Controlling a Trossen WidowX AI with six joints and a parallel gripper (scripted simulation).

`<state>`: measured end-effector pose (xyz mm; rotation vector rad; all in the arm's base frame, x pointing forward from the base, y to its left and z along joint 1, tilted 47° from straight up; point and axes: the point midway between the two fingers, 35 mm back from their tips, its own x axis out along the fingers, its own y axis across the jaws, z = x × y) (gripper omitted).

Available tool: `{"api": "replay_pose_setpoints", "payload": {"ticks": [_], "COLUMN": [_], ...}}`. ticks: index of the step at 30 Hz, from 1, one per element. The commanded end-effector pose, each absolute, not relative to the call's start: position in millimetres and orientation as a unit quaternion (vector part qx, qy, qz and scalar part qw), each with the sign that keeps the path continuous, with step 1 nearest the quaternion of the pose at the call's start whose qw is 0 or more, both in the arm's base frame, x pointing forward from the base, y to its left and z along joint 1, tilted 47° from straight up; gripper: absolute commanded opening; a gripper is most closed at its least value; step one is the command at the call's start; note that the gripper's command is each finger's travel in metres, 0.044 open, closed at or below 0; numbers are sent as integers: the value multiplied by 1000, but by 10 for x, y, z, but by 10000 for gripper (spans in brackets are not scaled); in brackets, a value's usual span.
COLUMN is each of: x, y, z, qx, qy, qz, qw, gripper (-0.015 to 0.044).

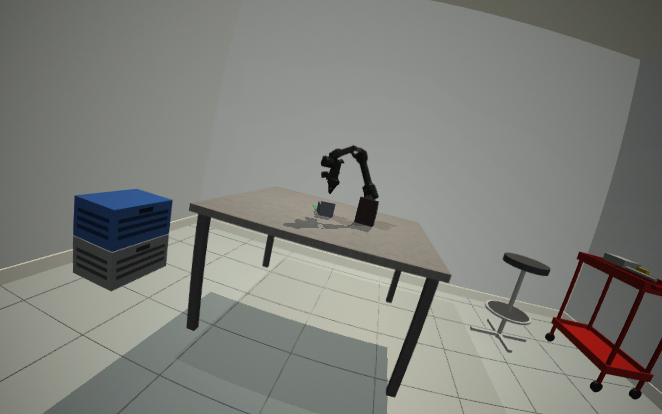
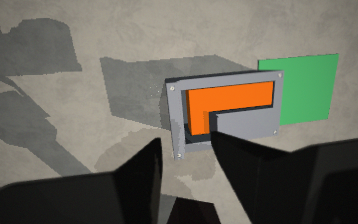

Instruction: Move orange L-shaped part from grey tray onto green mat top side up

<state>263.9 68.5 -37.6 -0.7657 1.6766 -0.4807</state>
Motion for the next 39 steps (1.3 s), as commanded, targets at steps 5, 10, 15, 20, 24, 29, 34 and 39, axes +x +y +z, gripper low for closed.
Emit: {"api": "replay_pose_setpoints", "payload": {"ticks": [5,10,15,20,24,29,34,39], "x": [2544,2519,2517,2510,2503,2491,2477,2472], "y": [216,139,120,63,14,-46,-107,-125], "z": [-816,-881,-900,-955,-1002,-1058,-1112,-1127], "qx": [-331,-332,-332,-332,-332,-332,-332,-332], "qy": [721,721,721,721,721,721,721,721], "qz": [-204,-205,-205,-205,-205,-205,-206,-206], "qw": [573,572,572,573,572,572,572,572], "gripper": [180,180,180,180,180,180,180,180]}}
